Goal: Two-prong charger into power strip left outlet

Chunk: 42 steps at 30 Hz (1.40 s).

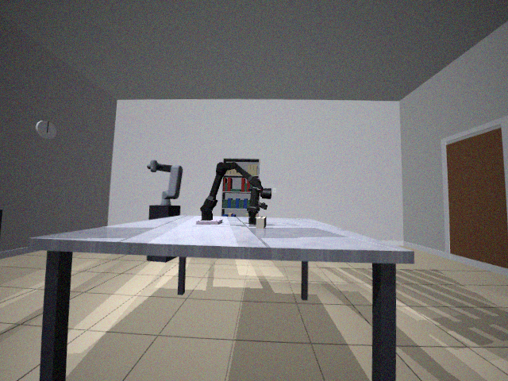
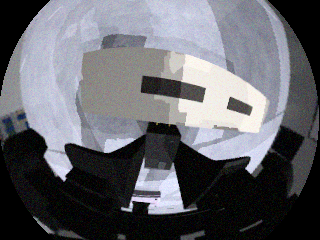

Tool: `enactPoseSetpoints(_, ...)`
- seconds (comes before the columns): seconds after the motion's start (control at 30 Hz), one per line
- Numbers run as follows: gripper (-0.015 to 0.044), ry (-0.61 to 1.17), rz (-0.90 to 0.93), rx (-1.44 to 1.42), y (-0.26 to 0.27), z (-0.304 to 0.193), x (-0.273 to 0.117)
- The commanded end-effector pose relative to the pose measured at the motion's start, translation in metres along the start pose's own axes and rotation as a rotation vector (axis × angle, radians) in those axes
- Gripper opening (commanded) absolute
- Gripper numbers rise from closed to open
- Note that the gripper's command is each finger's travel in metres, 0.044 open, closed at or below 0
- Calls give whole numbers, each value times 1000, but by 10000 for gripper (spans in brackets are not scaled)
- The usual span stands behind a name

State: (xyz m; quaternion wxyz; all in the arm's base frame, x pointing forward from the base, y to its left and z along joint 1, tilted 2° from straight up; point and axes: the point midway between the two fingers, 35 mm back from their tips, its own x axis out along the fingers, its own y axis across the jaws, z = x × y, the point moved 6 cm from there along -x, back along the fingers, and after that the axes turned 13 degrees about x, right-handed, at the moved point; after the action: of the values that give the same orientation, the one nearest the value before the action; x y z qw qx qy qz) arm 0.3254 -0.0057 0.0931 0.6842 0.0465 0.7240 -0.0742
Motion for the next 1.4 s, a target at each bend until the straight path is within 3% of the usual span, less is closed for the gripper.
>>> enactPoseSetpoints(0.0, 0, 2, 5, 6, 1, 2, 0)
enactPoseSetpoints(1.37, 0, 1, 5, 6, 4, 14, -1)
